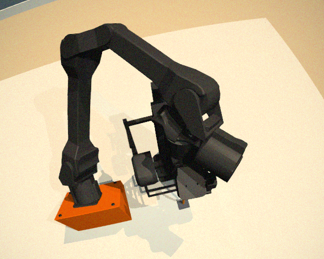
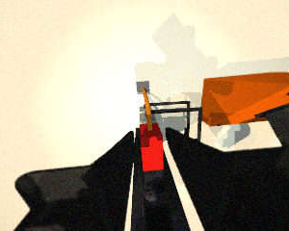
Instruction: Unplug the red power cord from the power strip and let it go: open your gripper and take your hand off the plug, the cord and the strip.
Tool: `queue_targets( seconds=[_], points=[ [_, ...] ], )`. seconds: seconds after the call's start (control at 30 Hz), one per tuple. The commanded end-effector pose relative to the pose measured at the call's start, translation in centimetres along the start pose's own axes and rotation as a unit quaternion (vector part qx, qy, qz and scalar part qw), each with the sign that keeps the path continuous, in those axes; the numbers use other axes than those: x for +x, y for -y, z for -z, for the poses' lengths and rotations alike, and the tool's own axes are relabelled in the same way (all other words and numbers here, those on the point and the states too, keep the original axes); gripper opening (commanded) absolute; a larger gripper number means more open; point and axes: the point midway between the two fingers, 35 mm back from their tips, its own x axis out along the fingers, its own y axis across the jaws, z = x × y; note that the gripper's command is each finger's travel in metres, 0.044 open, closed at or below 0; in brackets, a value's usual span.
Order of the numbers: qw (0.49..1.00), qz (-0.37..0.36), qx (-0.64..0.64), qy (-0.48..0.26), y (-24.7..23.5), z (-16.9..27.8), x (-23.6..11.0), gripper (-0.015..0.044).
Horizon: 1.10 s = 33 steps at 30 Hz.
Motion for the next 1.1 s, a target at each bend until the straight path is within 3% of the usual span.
queue_targets(
  seconds=[0.0,0.77,0.9,1.07],
  points=[
    [1.000,0.001,0.002,-0.003,0.1,0.9,0.1,0.0160],
    [1.000,0.001,0.002,-0.003,0.1,1.8,1.3,0.0160],
    [1.000,0.002,0.001,-0.003,0.2,1.8,1.0,0.0055],
    [1.000,0.002,0.001,-0.003,0.2,1.8,1.0,0.0022]
  ],
)
